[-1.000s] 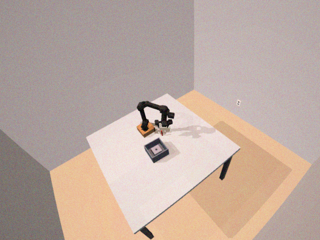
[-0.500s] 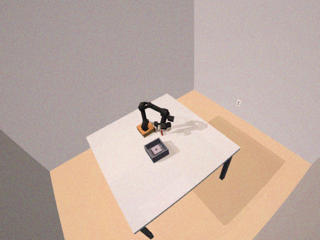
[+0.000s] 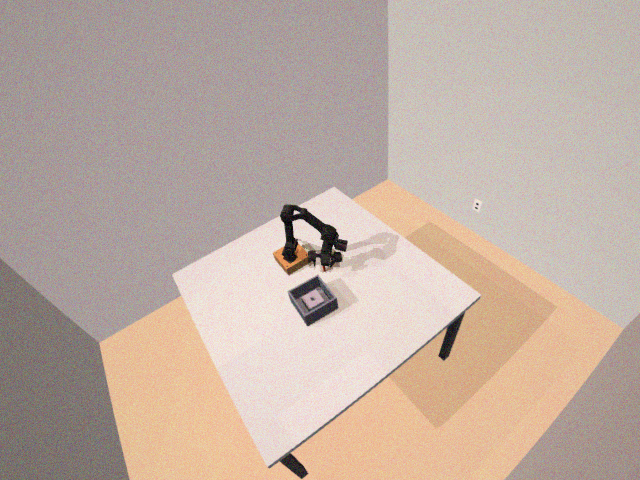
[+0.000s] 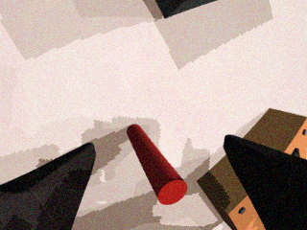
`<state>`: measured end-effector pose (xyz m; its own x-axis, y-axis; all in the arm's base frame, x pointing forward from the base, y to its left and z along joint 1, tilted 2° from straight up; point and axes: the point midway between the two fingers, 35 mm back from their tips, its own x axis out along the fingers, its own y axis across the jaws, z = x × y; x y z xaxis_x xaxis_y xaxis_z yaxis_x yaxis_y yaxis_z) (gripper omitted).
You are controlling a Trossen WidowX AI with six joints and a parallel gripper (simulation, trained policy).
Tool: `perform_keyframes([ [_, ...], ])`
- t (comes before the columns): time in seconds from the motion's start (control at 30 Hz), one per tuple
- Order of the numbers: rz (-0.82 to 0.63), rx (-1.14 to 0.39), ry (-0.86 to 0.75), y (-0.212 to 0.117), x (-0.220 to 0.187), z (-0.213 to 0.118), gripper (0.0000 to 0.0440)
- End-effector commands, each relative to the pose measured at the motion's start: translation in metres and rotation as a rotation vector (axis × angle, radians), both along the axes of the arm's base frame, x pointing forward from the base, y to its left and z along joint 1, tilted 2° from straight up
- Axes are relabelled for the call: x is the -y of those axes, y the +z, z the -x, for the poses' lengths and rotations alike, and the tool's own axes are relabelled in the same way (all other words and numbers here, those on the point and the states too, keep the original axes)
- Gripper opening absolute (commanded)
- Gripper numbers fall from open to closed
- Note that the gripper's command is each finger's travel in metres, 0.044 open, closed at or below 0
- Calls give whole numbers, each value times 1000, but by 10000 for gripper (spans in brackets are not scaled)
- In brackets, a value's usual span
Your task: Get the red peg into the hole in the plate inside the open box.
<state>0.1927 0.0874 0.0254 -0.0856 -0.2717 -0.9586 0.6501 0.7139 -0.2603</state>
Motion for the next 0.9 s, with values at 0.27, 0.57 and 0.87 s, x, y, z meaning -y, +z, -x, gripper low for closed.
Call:
perform_keyframes([
  [0.27,14,-15,-12,-39,9,9,245],
  [0.57,32,-65,-22,-41,13,15,9],
  [0.87,96,-12,3,-11,28,-1,0],
])
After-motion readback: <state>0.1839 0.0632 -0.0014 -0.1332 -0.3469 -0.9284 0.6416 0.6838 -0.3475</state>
